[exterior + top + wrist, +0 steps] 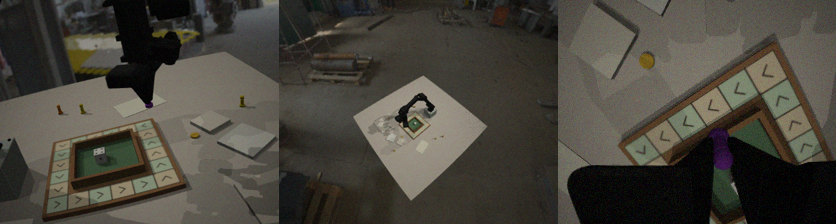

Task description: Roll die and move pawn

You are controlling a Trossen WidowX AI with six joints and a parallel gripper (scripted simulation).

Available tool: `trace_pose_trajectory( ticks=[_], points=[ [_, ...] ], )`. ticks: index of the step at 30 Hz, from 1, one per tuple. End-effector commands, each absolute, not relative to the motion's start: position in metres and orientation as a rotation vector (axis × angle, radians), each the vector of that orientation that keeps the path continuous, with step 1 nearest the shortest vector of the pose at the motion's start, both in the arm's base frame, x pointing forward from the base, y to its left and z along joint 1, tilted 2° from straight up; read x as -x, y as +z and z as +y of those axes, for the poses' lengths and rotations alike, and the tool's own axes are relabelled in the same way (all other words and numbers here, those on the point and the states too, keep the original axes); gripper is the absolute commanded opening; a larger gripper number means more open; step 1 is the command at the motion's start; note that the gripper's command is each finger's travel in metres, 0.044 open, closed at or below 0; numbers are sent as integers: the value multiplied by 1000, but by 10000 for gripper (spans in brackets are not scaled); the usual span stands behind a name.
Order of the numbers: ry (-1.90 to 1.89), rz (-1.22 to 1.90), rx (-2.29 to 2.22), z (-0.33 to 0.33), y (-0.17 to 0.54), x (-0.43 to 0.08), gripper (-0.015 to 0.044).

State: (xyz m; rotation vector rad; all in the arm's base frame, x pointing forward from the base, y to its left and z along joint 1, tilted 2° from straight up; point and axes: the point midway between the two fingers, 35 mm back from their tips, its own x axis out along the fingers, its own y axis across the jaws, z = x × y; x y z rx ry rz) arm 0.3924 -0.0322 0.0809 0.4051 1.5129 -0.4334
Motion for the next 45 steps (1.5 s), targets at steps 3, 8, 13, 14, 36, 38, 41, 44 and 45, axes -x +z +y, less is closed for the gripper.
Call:
trace_pose_trajectory(
  ticks=[3, 8, 13, 14, 36, 38, 41, 44, 45],
  points=[
    [-434, 1524, -408, -30, 88, -389, 0],
    [-419, 1532, -410, -11, 78, -384, 0],
    [-415, 1534, -412, 13, 64, -380, 0],
    [-416, 1534, -412, 19, 61, -378, 0],
    [-427, 1531, -417, 105, -2, -342, 0],
    [-427, 1531, -417, 105, -12, -342, 0],
    [-427, 1531, -417, 105, -25, -342, 0],
    [-427, 1531, -417, 105, -26, -342, 0],
    [-427, 1531, -417, 105, -26, -342, 0]
  ],
)
